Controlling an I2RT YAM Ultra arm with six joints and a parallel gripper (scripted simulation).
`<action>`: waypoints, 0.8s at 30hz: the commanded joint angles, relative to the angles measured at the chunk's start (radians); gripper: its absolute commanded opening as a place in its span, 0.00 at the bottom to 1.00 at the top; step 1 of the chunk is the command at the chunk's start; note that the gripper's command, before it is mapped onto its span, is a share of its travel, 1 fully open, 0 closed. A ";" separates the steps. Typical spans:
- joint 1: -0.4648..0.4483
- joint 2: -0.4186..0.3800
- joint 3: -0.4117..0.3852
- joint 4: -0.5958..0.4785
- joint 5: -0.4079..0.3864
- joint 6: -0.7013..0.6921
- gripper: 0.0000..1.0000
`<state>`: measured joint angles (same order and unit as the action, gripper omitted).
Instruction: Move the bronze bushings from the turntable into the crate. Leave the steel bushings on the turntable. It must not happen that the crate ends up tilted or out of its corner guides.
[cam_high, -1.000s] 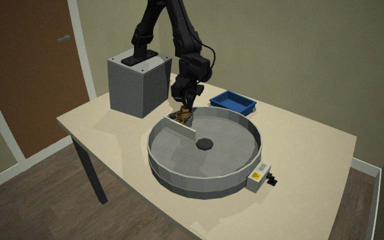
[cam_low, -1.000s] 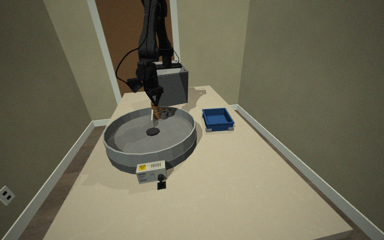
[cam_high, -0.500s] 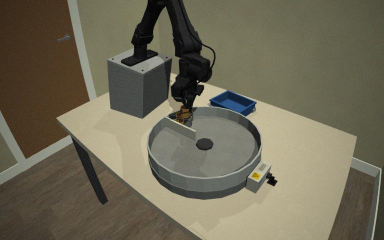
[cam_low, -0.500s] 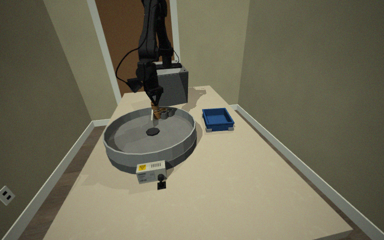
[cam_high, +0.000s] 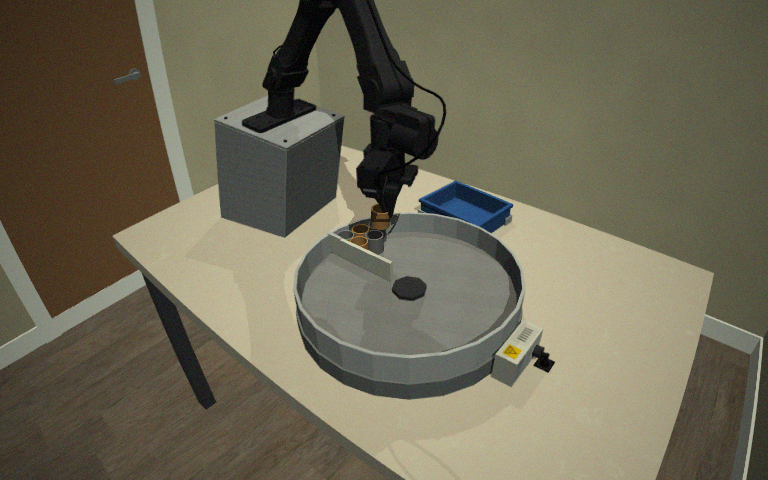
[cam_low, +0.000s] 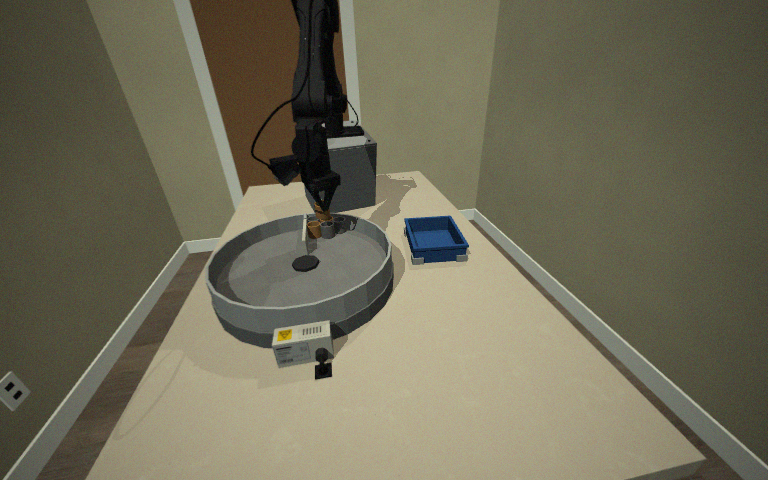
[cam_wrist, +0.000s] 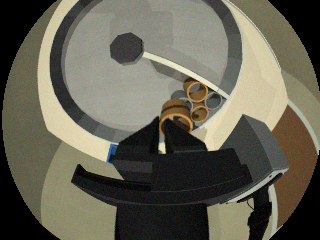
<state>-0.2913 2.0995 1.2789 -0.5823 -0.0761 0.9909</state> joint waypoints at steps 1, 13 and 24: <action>0.063 -0.045 -0.023 0.019 0.020 0.076 0.00; 0.321 -0.017 0.027 -0.004 0.067 0.326 0.00; 0.583 0.073 0.197 -0.075 0.118 0.581 0.00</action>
<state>0.2367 2.1601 1.4033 -0.6174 0.0051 1.4670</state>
